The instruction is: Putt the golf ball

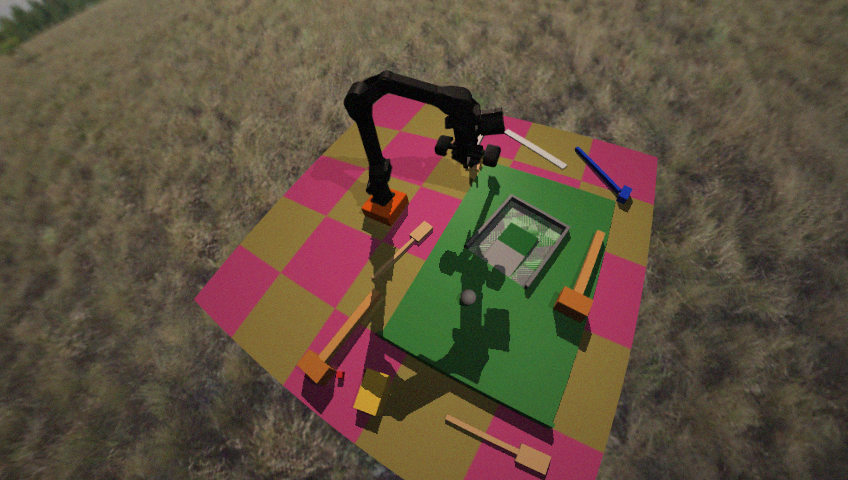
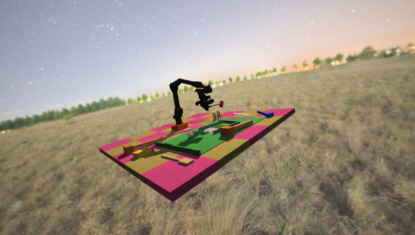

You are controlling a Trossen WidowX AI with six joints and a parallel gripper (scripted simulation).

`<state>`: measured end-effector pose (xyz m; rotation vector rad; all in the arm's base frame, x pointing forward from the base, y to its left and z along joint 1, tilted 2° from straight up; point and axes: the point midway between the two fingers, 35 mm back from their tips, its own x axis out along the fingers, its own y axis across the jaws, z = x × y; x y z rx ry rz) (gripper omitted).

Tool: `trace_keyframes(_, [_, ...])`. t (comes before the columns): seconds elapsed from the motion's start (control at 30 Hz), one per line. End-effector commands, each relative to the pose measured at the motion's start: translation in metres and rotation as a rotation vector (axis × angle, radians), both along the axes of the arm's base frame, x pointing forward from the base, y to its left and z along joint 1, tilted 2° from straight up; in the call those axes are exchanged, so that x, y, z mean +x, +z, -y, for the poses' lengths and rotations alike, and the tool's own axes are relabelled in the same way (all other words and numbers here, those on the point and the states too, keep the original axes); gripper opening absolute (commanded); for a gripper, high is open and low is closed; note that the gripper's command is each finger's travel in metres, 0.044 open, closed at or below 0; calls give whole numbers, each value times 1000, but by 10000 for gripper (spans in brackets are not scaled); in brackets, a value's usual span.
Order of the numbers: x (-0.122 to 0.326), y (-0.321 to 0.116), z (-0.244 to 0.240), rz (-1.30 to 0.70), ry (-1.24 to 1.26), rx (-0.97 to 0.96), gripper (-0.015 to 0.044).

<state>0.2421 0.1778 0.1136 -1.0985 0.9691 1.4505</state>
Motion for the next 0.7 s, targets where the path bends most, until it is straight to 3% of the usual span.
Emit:
trace_keyframes(0.0, [12, 5, 19, 12, -101, -4, 0])
trace_keyframes(0.67, [48, 8, 126, -24, -606, -80, 0])
